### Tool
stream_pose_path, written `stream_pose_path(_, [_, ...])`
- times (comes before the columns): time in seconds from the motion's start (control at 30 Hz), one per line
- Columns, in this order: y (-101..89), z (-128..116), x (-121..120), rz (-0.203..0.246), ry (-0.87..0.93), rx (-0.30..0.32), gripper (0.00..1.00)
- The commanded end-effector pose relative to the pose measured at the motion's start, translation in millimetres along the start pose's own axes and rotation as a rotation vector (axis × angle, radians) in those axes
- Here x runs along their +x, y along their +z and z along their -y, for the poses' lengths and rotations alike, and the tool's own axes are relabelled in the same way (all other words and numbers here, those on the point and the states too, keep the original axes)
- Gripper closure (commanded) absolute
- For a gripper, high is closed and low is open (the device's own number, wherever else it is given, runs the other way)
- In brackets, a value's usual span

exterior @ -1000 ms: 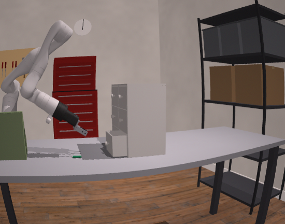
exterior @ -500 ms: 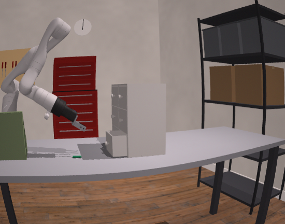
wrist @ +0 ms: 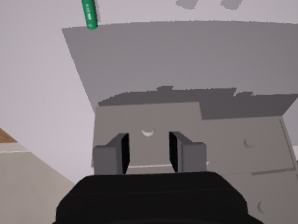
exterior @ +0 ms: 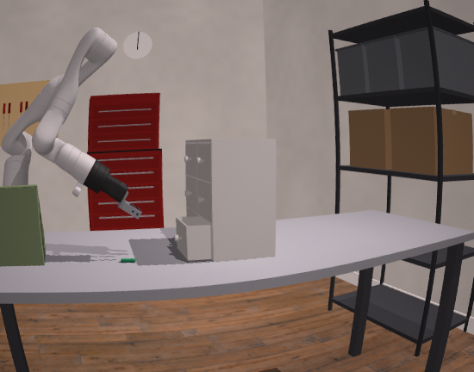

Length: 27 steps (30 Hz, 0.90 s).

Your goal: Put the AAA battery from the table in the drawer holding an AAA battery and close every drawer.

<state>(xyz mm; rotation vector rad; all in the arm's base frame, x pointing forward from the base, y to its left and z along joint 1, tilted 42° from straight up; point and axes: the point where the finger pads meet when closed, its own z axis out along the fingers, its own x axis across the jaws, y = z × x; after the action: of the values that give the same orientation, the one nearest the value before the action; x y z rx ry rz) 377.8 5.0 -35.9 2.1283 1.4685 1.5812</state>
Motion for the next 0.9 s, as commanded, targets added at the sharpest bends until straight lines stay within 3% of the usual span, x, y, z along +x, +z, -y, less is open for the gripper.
stream_pose_path(0.0, [-1.6,-6,0,0.001,-0.014,0.005,0.33])
stream_pose_path(0.2, [-4.6,-8,0,0.0,-0.013,0.034,0.33])
stream_pose_path(0.87, [-25.3,-16,1,0.0,-0.013,0.227,0.33])
